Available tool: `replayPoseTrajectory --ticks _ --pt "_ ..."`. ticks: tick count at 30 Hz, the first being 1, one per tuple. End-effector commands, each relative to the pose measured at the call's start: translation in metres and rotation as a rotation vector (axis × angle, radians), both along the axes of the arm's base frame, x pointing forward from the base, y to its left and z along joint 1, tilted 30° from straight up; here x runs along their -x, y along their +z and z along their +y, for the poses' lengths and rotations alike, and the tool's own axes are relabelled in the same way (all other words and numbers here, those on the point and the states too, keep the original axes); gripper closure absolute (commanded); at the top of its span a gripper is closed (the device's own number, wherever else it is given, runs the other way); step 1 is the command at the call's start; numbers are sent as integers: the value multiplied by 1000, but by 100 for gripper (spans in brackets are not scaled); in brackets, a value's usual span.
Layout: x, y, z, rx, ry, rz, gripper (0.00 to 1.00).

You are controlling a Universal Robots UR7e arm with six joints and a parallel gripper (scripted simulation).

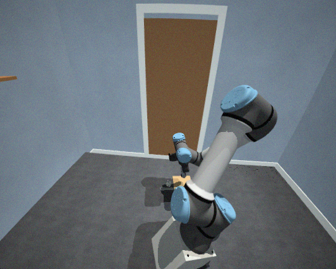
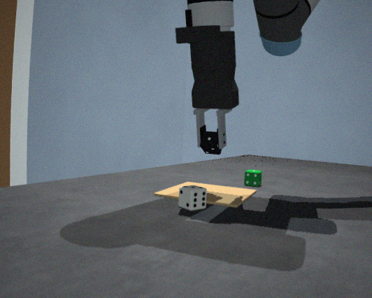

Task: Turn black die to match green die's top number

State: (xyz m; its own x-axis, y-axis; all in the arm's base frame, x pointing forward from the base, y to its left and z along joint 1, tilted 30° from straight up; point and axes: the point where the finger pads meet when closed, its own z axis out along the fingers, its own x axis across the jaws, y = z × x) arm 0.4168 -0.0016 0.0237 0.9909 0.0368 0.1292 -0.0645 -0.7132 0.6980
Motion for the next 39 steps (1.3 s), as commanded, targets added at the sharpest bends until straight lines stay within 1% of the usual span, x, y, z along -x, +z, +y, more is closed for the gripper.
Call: replayPoseTrajectory --ticks 1,5,9,11,17,20,28,30,34,39 --pt "0 0 0 -14 3 1 43" --pt "1 -1 -1 -61 4 8 43" --pt "1 -1 -2 -138 11 14 43" --pt "1 -1 -2 -138 11 14 43" --pt "0 1 -2 -239 30 12 43" --pt "0 2 -2 -260 35 9 43" --pt "0 2 -2 -268 37 10 43" --pt "0 1 -3 -279 37 12 43" --pt "1 0 -3 -330 41 20 43" --pt "1 0 -5 -425 53 26 43"
